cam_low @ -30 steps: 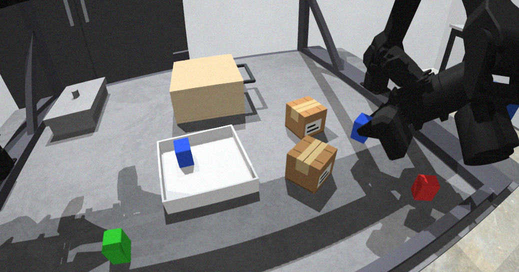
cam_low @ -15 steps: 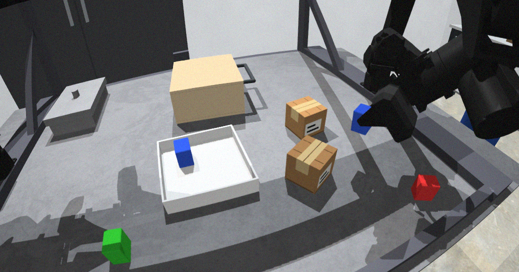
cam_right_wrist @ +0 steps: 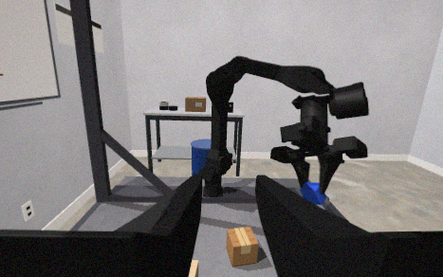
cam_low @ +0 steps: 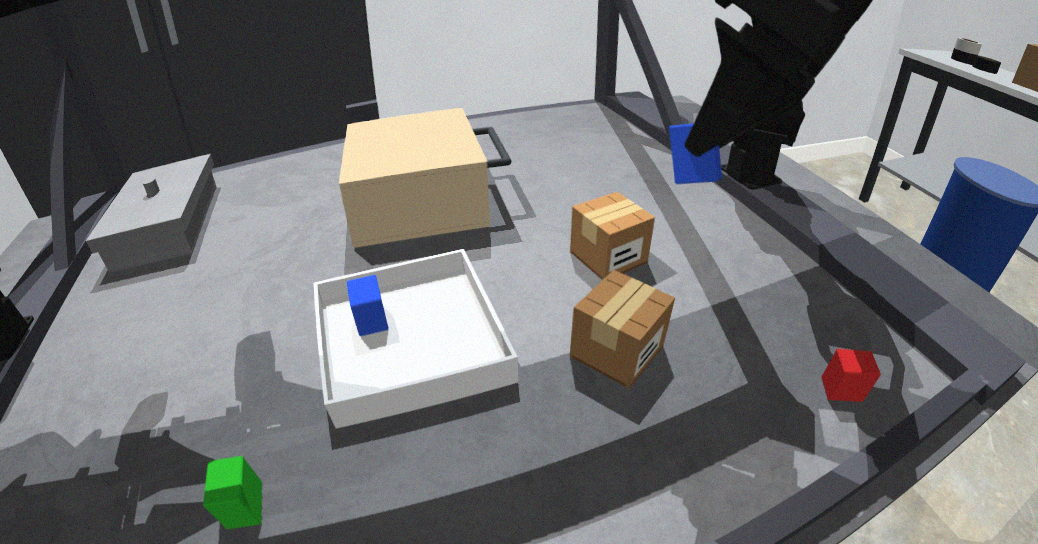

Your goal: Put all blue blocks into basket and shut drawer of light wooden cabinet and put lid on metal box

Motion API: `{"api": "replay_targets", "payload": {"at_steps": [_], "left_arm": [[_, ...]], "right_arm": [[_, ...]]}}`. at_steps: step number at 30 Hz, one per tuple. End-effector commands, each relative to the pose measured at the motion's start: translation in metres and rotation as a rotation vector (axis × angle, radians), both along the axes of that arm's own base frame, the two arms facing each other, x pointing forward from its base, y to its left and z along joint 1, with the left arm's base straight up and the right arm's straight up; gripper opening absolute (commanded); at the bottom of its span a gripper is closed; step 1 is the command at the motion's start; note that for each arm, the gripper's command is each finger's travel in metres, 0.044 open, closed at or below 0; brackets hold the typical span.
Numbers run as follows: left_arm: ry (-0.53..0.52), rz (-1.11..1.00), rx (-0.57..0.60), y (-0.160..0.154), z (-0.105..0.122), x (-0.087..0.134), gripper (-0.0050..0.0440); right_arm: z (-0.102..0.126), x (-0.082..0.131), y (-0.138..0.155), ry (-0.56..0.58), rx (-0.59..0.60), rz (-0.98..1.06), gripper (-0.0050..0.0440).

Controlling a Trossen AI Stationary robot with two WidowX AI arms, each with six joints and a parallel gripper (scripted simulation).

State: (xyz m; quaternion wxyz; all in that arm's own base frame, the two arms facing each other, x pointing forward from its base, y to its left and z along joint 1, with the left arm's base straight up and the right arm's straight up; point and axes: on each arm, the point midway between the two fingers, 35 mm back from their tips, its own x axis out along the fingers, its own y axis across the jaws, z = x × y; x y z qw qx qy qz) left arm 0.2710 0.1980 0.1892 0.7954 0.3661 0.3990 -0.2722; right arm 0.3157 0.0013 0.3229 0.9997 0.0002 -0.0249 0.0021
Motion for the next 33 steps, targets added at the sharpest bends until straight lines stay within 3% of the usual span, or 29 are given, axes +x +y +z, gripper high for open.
{"api": "replay_targets", "payload": {"at_steps": [1,3,4,7,15,18,19,20,21,24,33], "left_arm": [[-0.082,0.073,0.114,0.0,0.038,0.013,-0.005],[-0.139,0.111,0.143,-0.006,0.057,0.018,-0.005],[-0.1,0.11,0.116,-0.004,0.042,0.017,-0.005],[-0.242,0.149,0.184,-0.016,0.091,0.024,-0.005],[-0.524,0.278,0.21,-0.047,0.175,0.027,-0.005],[-0.514,0.295,0.186,-0.048,0.167,0.031,-0.005],[-0.351,0.324,0.082,-0.037,0.102,0.054,-0.005],[-0.302,0.348,0.035,-0.037,0.093,0.058,-0.005],[-0.412,0.345,0.084,-0.038,0.116,0.06,-0.005],[-0.361,0.384,-0.016,-0.044,0.083,0.08,-0.005],[-0.293,0.555,-0.236,-0.068,0.016,0.126,-0.005]], "right_arm": [[0.02,-0.005,0.0,-0.049,-0.002,-0.003,0.0136],[0.02,-0.005,0.0,-0.049,-0.002,-0.003,0.0136],[0.02,-0.005,0.0,-0.049,-0.002,-0.003,0.0136],[0.02,-0.005,0.0,-0.049,-0.002,-0.003,0.0136],[0.02,-0.005,0.0,-0.049,-0.002,-0.003,0.0136],[0.02,-0.005,0.0,-0.049,-0.002,-0.003,0.0136],[0.02,-0.005,0.0,-0.049,-0.002,-0.003,0.0136],[0.02,-0.005,0.0,-0.049,-0.002,-0.003,0.0136],[0.02,-0.005,0.0,-0.049,-0.002,-0.003,0.0136],[0.02,-0.005,0.0,-0.049,-0.002,-0.003,0.0136],[0.02,-0.005,0.0,-0.049,-0.002,-0.003,0.0136]]}}
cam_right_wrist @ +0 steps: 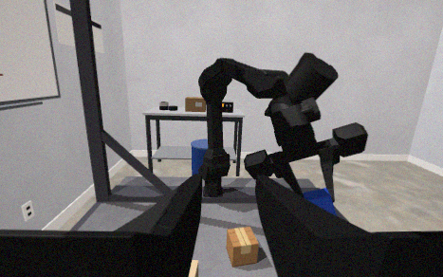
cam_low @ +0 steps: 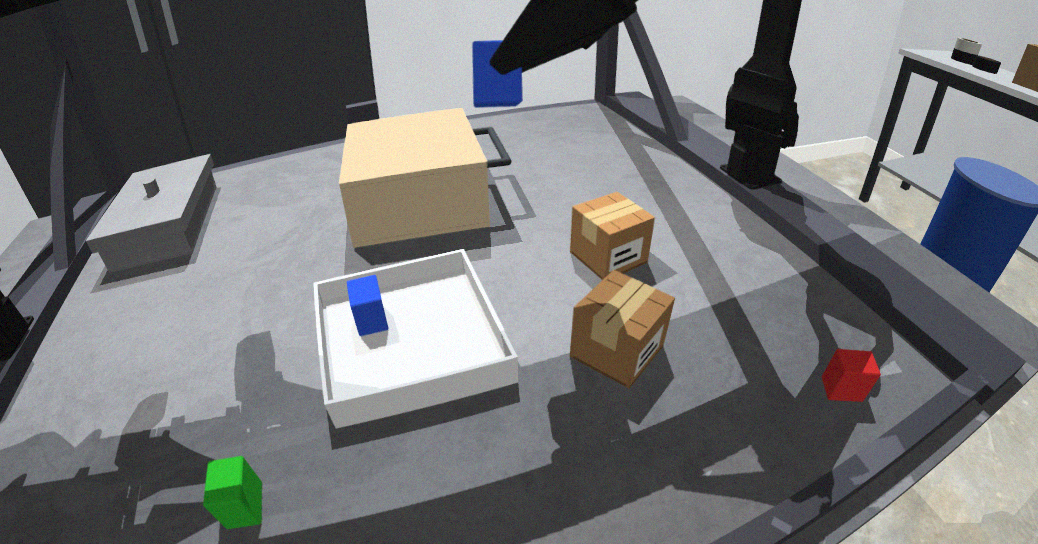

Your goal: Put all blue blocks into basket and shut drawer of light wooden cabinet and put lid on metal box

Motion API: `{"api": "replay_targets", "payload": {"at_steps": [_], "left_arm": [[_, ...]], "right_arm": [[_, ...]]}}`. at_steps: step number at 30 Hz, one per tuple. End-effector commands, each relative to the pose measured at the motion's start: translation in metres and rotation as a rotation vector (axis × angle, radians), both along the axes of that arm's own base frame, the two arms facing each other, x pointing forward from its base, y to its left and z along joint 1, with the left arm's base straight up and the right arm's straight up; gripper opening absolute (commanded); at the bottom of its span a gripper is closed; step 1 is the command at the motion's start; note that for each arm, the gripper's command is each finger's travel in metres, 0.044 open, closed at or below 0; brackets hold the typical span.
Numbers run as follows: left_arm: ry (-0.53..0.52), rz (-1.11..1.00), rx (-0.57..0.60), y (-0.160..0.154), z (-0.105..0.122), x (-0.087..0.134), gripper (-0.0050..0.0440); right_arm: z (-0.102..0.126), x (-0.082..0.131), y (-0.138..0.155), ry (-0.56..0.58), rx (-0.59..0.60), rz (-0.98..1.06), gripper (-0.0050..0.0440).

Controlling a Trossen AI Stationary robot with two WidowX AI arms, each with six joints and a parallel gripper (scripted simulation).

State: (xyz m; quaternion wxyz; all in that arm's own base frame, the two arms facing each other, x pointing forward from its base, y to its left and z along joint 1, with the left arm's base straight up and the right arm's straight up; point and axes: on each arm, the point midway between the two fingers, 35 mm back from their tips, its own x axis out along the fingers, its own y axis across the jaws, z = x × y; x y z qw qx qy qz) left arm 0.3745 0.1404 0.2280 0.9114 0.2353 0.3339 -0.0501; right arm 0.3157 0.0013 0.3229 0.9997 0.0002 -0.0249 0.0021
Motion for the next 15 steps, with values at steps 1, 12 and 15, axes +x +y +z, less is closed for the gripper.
{"api": "replay_targets", "payload": {"at_steps": [1,12,15], "left_arm": [[-0.018,0.063,-0.089,-0.01,-0.023,0.022,-0.005],[0.043,0.22,-0.34,-0.052,-0.106,0.05,-0.005],[0.05,0.268,-0.402,-0.064,-0.125,0.055,-0.005]], "right_arm": [[0.02,-0.005,0.0,-0.049,-0.002,-0.003,0.0136],[0.02,-0.005,0.0,-0.049,-0.002,-0.003,0.0136],[0.02,-0.005,0.0,-0.049,-0.002,-0.003,0.0136]]}}
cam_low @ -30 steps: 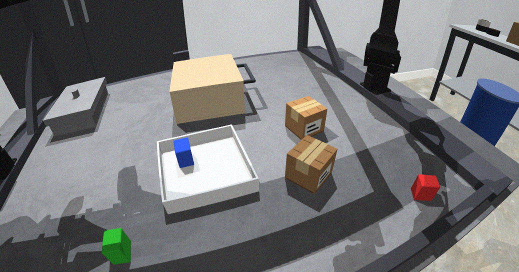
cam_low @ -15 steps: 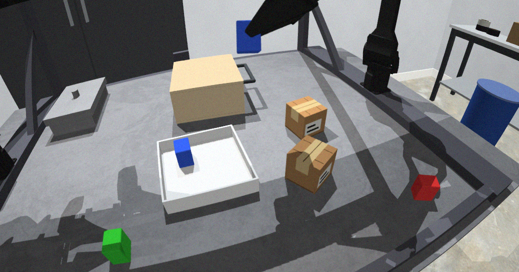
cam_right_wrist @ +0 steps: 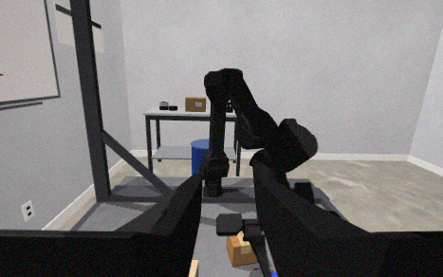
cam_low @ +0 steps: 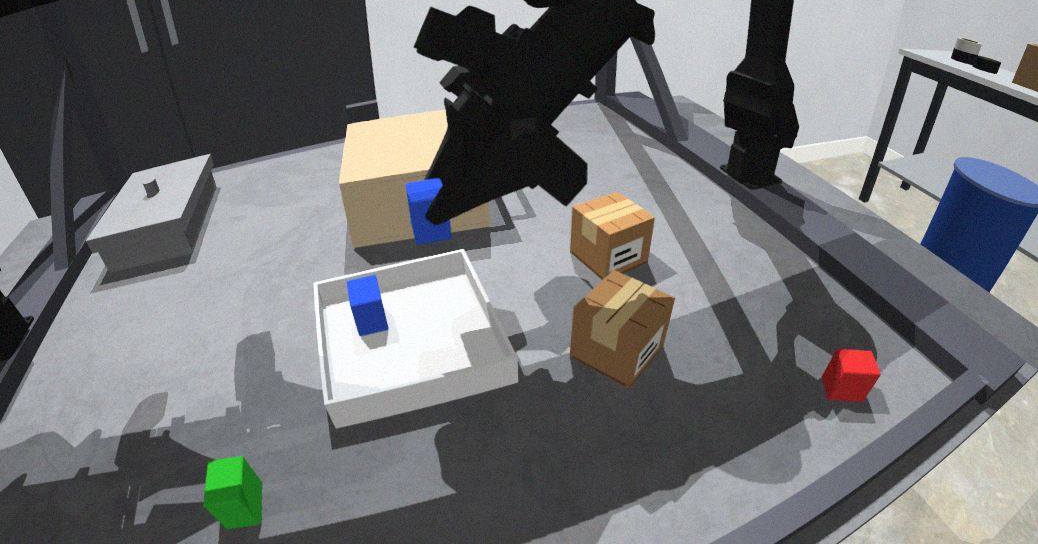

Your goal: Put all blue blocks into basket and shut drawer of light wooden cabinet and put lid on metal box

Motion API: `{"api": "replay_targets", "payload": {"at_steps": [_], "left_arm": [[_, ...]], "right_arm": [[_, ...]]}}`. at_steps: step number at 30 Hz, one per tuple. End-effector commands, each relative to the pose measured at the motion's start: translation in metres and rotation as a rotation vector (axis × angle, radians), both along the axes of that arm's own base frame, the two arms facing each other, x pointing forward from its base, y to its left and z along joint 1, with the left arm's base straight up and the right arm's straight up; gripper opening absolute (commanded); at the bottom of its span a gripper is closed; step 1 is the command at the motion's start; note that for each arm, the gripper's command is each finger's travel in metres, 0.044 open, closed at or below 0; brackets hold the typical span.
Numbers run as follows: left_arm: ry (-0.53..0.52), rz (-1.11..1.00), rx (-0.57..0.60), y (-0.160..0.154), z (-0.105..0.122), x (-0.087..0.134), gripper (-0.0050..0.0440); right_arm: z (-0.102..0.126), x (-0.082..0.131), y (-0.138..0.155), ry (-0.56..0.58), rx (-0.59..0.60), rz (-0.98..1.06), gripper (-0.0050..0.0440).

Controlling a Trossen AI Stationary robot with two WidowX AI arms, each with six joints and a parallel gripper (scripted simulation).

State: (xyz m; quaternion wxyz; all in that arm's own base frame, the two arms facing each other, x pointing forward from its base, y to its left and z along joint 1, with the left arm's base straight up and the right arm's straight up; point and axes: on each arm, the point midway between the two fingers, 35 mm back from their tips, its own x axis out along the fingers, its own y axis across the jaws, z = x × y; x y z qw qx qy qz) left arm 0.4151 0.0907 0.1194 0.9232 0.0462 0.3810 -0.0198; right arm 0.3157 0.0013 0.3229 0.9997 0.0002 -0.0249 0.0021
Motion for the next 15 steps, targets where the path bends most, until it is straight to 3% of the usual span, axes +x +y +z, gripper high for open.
{"api": "replay_targets", "payload": {"at_steps": [1,6,8,15], "left_arm": [[-0.039,0.078,-0.075,-0.016,-0.015,0.016,-0.005],[-0.042,0.083,-0.08,-0.017,-0.016,0.017,-0.005],[-0.085,0.073,-0.051,-0.007,0.007,0.019,-0.005],[-0.053,0.054,-0.052,-0.009,-0.002,0.014,-0.005]], "right_arm": [[0.02,-0.005,0.0,-0.049,-0.002,-0.003,0.0136],[0.02,-0.005,0.0,-0.049,-0.002,-0.003,0.0136],[0.02,-0.005,0.0,-0.049,-0.002,-0.003,0.0136],[0.02,-0.005,0.0,-0.049,-0.002,-0.003,0.0136]]}}
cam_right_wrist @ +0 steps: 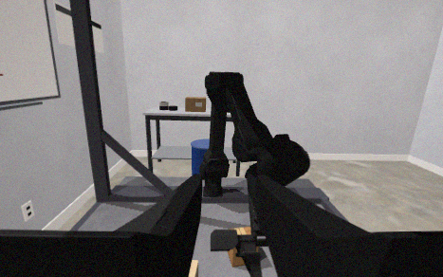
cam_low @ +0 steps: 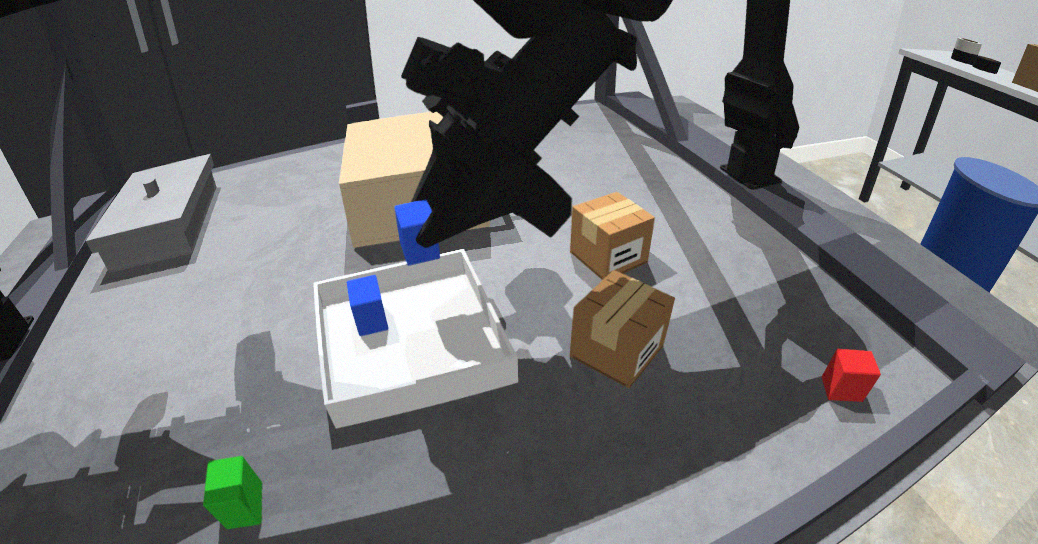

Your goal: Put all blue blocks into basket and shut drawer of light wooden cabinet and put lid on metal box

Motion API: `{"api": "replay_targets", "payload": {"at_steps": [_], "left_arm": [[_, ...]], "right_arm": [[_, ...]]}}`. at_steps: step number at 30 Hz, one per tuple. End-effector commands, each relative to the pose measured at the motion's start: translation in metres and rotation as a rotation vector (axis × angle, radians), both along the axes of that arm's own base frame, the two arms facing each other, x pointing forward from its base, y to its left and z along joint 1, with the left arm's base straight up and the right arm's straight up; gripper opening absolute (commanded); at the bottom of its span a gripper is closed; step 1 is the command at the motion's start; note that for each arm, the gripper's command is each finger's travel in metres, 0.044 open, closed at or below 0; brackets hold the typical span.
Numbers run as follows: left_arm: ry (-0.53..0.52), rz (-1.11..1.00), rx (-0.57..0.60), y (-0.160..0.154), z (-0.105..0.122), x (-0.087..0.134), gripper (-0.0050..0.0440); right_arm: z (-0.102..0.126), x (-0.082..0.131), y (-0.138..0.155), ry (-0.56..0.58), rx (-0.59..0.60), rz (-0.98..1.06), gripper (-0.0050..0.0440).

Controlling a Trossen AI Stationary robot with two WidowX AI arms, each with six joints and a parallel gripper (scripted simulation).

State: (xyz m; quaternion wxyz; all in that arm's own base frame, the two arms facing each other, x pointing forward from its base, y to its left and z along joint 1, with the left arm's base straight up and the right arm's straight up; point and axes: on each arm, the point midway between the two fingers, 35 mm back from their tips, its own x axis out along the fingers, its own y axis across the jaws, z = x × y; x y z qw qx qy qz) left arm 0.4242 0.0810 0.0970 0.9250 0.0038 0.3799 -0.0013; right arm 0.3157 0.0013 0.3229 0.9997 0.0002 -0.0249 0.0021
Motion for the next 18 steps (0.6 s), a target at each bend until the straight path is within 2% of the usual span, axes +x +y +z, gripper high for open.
{"api": "replay_targets", "payload": {"at_steps": [1,8,10,18], "left_arm": [[-0.046,-0.019,0.013,-0.003,0.02,0.005,-0.005],[-0.035,-0.019,0.009,-0.004,0.015,0.002,-0.005],[-0.012,-0.018,0.002,-0.004,0.003,0.001,-0.005],[-0.012,-0.014,0.0,-0.005,-0.005,0.002,-0.005]], "right_arm": [[0.02,-0.005,0.0,-0.049,-0.002,-0.003,0.0136],[0.02,-0.005,0.0,-0.049,-0.002,-0.003,0.0136],[0.02,-0.005,0.0,-0.049,-0.002,-0.003,0.0136],[0.02,-0.005,0.0,-0.049,-0.002,-0.003,0.0136]]}}
